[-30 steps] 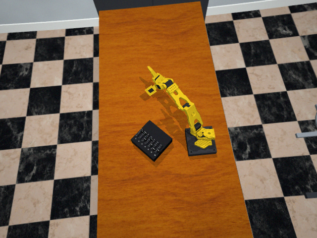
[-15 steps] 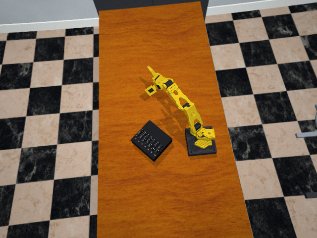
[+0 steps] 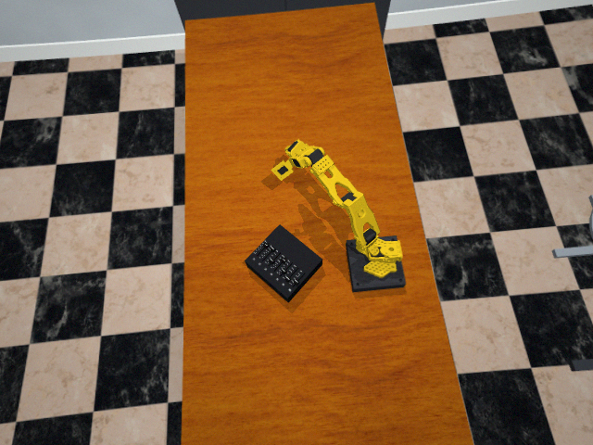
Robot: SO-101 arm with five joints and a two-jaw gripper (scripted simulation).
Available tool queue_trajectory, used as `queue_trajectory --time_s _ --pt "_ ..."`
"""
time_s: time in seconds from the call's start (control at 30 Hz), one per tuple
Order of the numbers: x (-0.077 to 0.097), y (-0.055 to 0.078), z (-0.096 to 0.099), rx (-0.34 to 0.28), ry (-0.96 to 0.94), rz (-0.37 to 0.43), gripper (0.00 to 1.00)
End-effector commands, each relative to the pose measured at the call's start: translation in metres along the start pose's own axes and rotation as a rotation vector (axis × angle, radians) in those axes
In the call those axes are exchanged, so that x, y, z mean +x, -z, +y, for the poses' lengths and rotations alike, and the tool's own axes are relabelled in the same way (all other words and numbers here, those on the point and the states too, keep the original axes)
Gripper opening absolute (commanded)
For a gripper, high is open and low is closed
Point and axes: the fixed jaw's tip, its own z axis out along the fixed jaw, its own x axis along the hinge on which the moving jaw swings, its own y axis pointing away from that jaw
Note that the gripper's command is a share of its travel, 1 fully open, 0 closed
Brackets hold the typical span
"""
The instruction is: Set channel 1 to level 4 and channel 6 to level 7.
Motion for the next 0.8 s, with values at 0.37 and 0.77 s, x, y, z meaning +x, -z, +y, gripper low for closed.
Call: queue_trajectory --time_s 0.37,0.77 --pt "-0.027 0.018 0.000 -0.018 0.272 -0.068 0.00" --pt "-0.058 0.040 0.006 -0.026 0.637 -0.157 0.00"
